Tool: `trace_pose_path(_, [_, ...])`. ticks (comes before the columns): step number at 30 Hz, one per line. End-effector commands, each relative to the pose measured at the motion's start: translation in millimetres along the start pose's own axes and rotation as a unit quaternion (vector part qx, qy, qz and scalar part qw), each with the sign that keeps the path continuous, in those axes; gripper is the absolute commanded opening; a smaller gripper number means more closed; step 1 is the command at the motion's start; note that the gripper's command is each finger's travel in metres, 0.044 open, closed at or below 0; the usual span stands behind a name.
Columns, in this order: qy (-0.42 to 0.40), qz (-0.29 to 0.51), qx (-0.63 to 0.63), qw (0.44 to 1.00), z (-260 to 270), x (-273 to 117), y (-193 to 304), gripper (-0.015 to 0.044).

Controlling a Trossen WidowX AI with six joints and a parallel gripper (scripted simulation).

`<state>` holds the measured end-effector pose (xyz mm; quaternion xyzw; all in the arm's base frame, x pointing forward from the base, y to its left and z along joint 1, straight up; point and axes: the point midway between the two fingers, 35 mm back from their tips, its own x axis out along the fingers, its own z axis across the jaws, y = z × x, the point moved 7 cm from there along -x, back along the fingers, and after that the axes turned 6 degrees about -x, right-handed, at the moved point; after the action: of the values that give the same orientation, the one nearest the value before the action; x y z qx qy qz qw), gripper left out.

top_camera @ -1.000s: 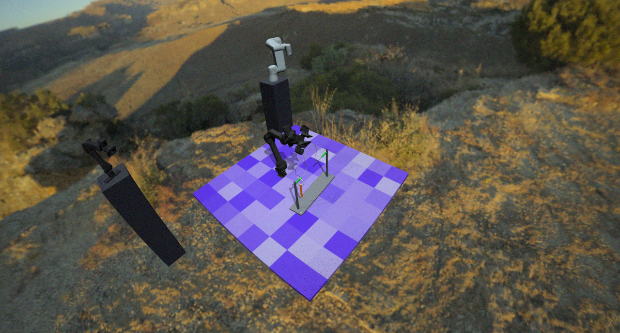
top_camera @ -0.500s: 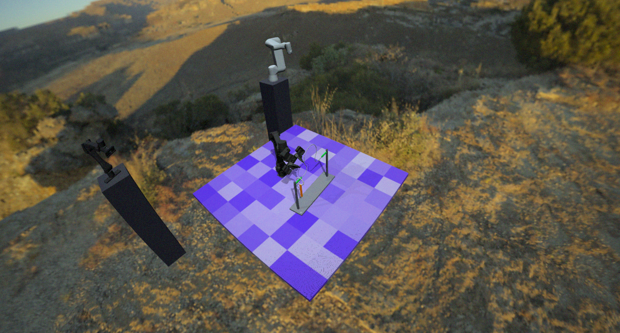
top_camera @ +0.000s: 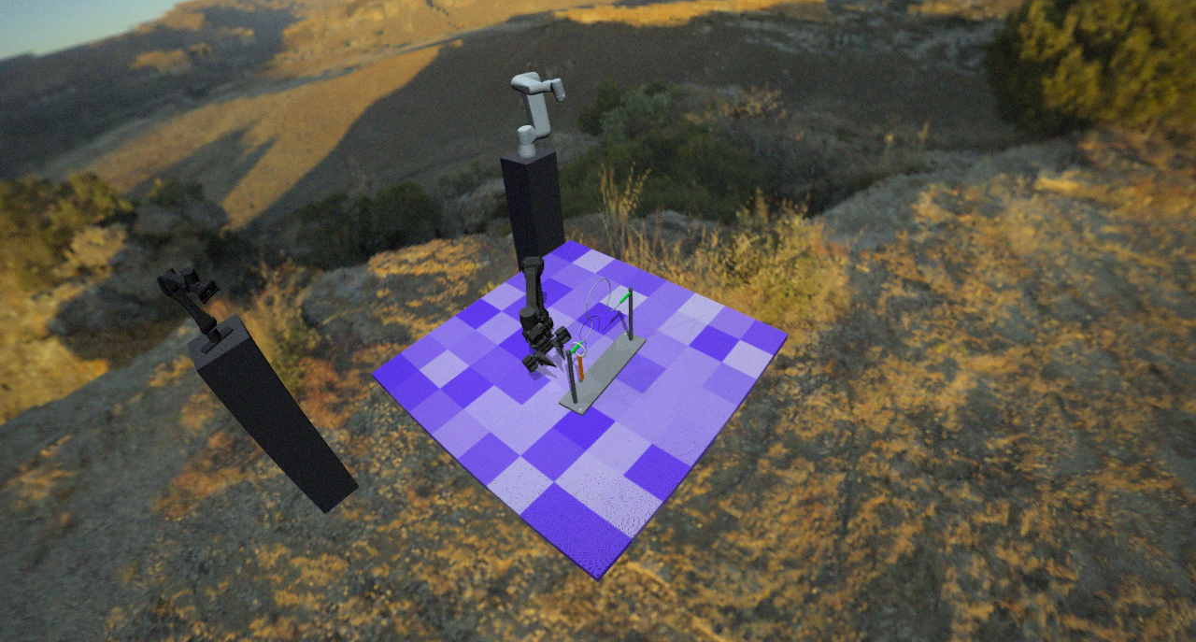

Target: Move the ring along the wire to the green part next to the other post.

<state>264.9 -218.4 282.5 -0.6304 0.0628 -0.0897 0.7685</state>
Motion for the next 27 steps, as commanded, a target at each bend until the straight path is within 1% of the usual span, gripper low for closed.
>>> trace_pose_path(1, [-0.017,0.021,-0.030,0.999,-16.8,-7.8,37.4,0.0160])
trace_pose_path(8, [-0.053,0.045,-0.073,0.995,-33.3,-30.4,97.4,0.0160])
trace_pose_path(17, [-0.108,0.061,-0.130,0.984,-28.9,-88.0,176.7,0.0160])
trace_pose_path(23, [-0.149,0.057,-0.156,0.975,-11.4,-120.2,200.7,0.0160])
trace_pose_path(27, [-0.157,0.056,-0.161,0.973,-7.5,-125.6,203.6,0.0160])
